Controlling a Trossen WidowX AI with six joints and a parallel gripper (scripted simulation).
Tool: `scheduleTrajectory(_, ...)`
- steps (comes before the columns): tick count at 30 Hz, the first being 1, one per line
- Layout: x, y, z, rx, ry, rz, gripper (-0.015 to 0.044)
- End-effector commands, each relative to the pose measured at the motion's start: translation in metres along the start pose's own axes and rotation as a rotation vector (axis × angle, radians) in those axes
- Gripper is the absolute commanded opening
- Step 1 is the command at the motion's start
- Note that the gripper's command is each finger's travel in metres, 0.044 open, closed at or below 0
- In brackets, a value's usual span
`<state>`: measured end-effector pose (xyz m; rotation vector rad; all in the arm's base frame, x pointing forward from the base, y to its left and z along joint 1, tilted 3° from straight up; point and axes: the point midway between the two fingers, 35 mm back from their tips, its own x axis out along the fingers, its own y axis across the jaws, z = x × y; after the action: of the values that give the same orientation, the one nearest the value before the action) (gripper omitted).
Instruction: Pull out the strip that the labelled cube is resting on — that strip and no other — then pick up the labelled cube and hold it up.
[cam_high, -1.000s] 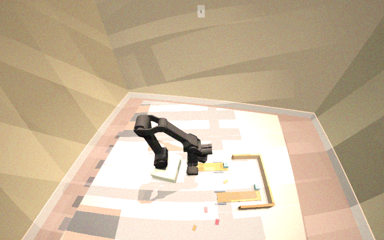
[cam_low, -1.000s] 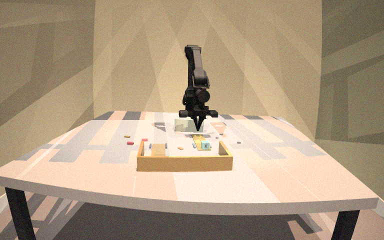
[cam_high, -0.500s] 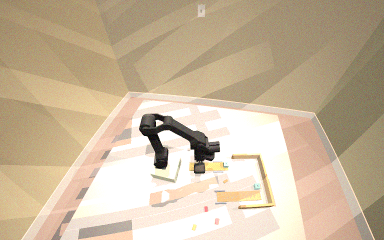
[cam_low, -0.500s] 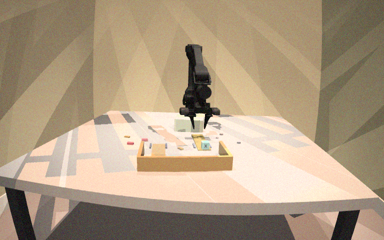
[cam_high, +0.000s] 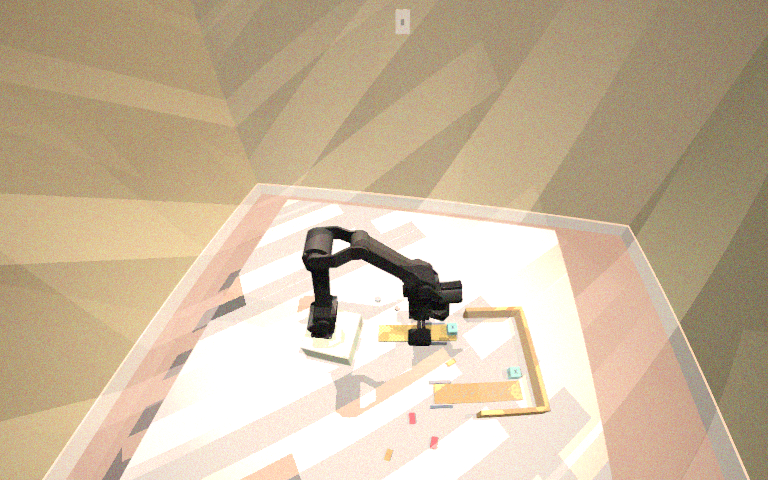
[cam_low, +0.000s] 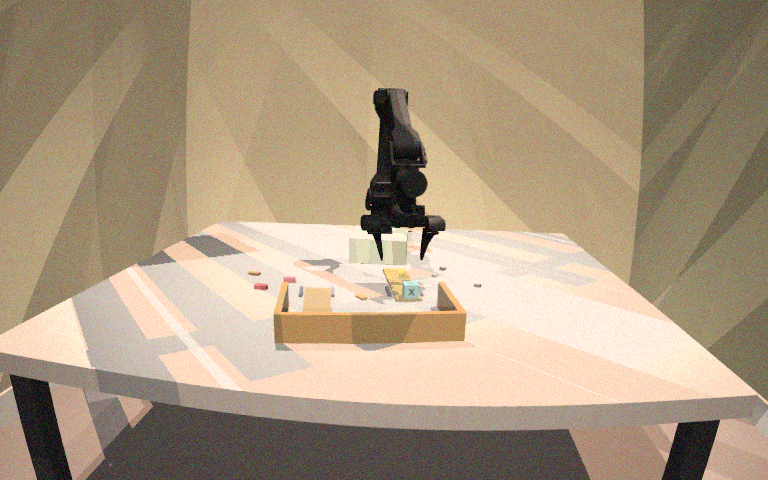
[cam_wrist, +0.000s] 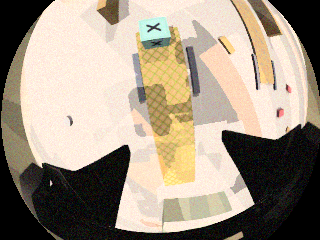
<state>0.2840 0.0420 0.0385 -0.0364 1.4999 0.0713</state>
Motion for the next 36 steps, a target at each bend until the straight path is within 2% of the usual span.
scheduleTrajectory(1,-0.001,0.0,0.015,-0.005,0.004,0.0,0.044)
scheduleTrajectory(29,-0.011,0.004,0.116,-0.005,-0.004,0.0,0.044)
scheduleTrajectory(36,-0.002,0.004,0.116,-0.005,-0.004,0.0,0.0256)
